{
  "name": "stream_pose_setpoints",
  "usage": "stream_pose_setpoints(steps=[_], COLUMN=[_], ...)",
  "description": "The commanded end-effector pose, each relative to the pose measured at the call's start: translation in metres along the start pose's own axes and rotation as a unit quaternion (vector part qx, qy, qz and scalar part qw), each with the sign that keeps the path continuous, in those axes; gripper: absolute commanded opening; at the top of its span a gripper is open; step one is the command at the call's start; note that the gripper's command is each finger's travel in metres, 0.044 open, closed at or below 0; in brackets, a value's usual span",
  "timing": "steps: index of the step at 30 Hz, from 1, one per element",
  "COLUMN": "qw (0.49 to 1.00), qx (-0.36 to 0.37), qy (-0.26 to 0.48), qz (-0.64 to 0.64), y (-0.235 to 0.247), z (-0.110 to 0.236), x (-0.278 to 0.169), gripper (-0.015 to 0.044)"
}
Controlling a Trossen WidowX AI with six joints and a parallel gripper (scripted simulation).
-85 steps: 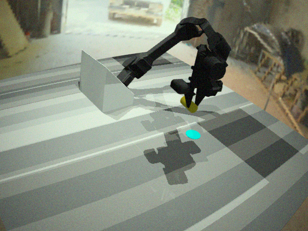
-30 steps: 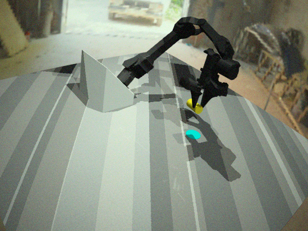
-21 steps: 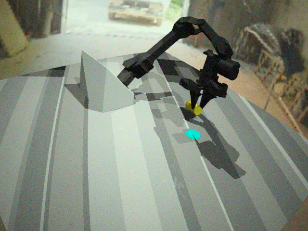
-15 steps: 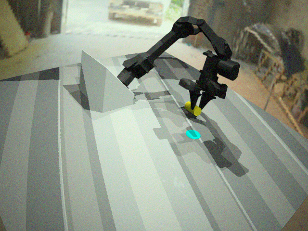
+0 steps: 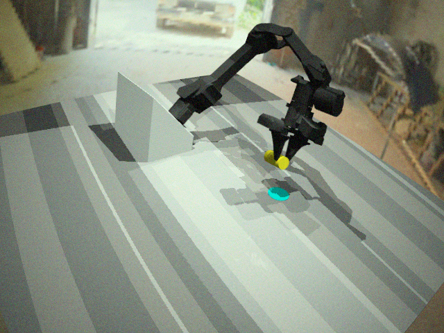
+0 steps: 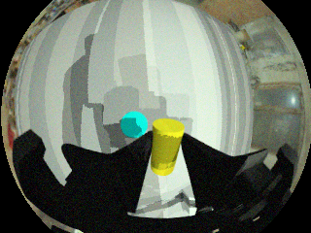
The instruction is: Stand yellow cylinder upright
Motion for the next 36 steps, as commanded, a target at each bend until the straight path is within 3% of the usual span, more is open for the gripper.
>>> stream_pose_setpoints(steps=[1,36], qw=[1.000,0.992], qx=[-0.011,-0.075], qy=[-0.010,-0.104], qz=[0.000,0.006], y=[0.001,0.012], z=[-0.002,-0.013], x=[-0.002,-0.014], gripper=[0.0105,0.0105])
Point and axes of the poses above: the point midway between the two fingers, 35 mm back from their tips, its own z axis back along the fingers, its own y axis across the jaws, x = y × z, the point moved 8 cm from there along z, back along the fingers, and after that the axes turned 10 degrees about z, right-handed, at the moved point
